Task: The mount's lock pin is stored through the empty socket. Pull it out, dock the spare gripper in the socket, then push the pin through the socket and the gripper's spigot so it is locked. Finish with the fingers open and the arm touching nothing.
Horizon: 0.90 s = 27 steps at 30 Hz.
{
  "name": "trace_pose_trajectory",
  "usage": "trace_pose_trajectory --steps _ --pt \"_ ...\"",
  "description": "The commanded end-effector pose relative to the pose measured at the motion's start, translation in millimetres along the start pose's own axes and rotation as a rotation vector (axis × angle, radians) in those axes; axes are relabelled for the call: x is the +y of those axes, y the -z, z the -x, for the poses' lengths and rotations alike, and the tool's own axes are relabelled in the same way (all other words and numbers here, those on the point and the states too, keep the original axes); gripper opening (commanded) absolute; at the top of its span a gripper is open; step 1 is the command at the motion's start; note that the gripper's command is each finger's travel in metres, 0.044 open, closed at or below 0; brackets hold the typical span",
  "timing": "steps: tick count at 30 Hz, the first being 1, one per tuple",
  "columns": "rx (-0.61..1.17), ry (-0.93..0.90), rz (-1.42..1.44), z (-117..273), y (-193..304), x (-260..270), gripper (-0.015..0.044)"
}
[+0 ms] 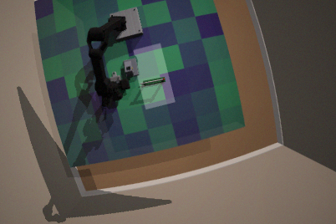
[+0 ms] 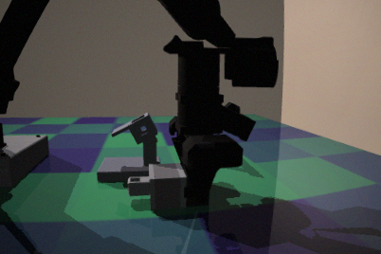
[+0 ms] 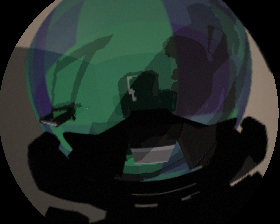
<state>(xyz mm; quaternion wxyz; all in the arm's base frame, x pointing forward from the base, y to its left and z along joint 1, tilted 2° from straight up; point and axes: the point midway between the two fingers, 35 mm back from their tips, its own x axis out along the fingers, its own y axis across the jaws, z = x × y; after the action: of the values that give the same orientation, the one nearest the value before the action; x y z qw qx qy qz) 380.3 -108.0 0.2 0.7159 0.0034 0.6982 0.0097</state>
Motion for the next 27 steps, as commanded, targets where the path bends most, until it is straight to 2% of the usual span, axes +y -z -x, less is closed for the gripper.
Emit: trace_pose_trajectory --steps 1,6,7,12,16,27 --pt "0.002 0.001 -0.004 2 0 0 0.0138" --pt "0.002 0.001 -0.004 23 0 0 0.0006" --pt "0.002 0.001 -0.004 29 -1 0 0.0" --pt "0.002 0.001 -0.004 49 0 0 0.0" --pt "0.009 -0.002 -0.02 42 2 0 0.0" --pt "0.009 -0.001 -0.311 44 14 -4 0.0"
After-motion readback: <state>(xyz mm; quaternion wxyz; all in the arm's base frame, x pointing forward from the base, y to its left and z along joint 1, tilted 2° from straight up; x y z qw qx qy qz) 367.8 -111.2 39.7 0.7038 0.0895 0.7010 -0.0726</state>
